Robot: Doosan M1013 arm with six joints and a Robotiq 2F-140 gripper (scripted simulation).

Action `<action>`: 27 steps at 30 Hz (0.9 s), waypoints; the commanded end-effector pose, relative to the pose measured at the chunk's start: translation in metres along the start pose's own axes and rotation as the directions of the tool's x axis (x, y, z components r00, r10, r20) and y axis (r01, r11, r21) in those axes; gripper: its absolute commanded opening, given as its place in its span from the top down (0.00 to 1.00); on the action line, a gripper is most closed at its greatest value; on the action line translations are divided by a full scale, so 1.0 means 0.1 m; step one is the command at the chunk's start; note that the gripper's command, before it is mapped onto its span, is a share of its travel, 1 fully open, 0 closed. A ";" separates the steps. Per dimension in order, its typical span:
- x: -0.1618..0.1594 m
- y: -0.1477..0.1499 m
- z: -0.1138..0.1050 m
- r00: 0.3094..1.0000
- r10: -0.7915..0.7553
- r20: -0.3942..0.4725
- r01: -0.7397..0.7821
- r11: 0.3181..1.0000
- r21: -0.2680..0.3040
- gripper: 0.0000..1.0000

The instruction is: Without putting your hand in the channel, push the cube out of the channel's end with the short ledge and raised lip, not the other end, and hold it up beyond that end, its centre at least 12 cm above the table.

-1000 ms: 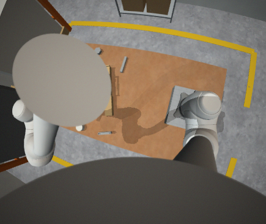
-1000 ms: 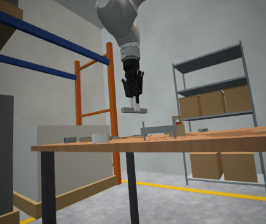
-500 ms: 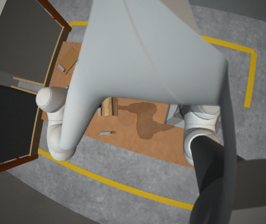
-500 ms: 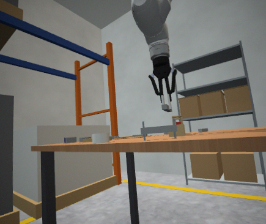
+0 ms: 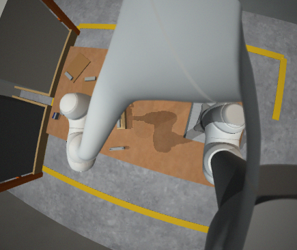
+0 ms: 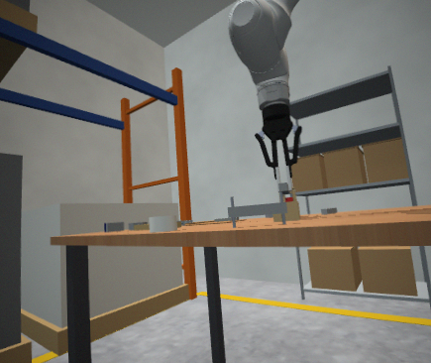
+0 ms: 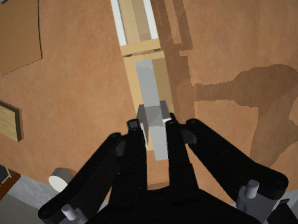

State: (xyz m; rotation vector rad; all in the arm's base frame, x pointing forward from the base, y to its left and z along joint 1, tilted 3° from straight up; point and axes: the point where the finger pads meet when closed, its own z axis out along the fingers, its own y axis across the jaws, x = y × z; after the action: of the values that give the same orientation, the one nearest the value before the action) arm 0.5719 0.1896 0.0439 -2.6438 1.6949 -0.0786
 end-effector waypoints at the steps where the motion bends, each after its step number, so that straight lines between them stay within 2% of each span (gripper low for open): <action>1: 0.00 0.00 0.03 1.000 0.000 0.000 0.000 1.000 0.000 1.00; 12: 0.00 0.00 0.24 1.000 0.000 0.000 0.000 1.000 0.000 1.00; 27: 0.00 0.00 0.25 1.000 0.000 0.000 0.000 1.000 0.000 1.00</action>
State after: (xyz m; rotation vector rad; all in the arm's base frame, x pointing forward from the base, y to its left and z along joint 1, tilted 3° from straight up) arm 0.5730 0.1889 0.0192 -2.6437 1.6948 -0.0786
